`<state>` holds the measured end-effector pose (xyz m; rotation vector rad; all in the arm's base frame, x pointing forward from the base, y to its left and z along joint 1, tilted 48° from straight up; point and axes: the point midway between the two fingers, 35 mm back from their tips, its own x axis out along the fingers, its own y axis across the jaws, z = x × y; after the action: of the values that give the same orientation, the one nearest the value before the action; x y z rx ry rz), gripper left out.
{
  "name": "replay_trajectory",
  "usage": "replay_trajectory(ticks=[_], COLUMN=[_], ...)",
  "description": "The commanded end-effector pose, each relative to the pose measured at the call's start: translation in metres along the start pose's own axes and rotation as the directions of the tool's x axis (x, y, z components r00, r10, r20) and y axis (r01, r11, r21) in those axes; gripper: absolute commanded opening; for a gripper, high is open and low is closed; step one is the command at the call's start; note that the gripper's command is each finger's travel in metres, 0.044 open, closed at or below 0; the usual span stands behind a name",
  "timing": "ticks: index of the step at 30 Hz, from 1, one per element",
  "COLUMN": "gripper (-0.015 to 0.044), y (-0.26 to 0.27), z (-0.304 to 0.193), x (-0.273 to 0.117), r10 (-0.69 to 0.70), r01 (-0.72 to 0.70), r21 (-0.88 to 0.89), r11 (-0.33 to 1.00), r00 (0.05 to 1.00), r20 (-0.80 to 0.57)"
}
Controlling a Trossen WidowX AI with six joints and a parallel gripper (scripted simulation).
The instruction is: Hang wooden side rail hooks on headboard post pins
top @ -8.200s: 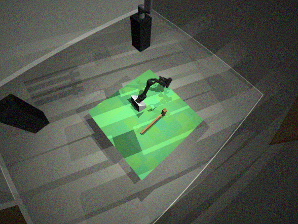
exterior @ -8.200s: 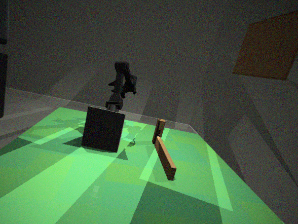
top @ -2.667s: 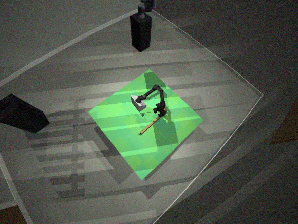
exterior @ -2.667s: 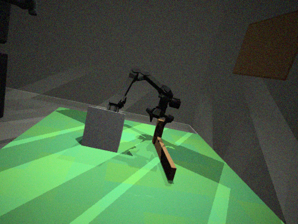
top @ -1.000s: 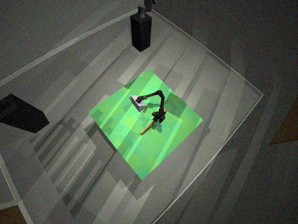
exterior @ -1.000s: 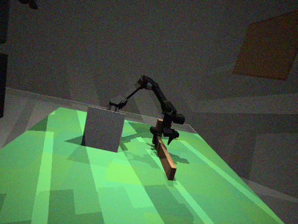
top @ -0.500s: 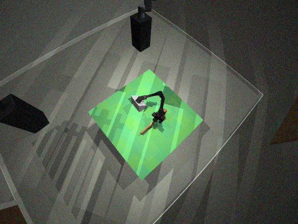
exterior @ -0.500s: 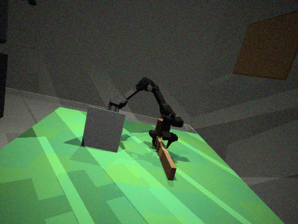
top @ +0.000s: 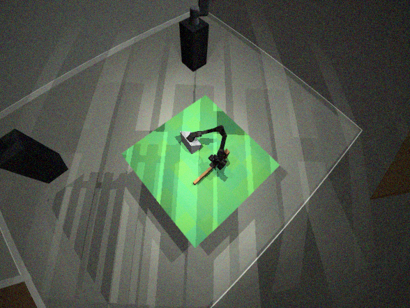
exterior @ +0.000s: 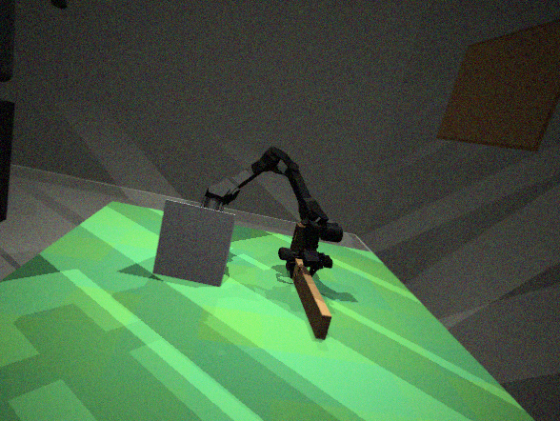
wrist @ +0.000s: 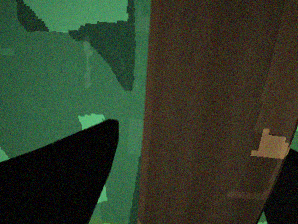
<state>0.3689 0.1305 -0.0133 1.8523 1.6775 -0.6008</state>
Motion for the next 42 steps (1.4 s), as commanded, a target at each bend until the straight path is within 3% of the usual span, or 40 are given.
replay_trajectory(ticks=[1,4,9,13,42], gripper=[0.0204,0.0125,0.0092,0.0,0.0], y=[-0.0004,-0.0004,-0.0004,-0.0004,0.0022], z=[0.001,0.001,0.001,0.001,0.001], x=[0.0004,0.0004,0.0004,0.0004,0.0005], r10=[0.001,0.001,0.001,0.001,-0.007], r01=[-0.001,-0.001,-0.001,-0.001,0.007], r21=[0.004,0.004,0.004,0.004,0.011], r11=[1.0,1.0,1.0,1.0,1.0], r00=[1.0,1.0,1.0,1.0,1.0], r20=[0.003,0.003,0.003,0.003,0.0])
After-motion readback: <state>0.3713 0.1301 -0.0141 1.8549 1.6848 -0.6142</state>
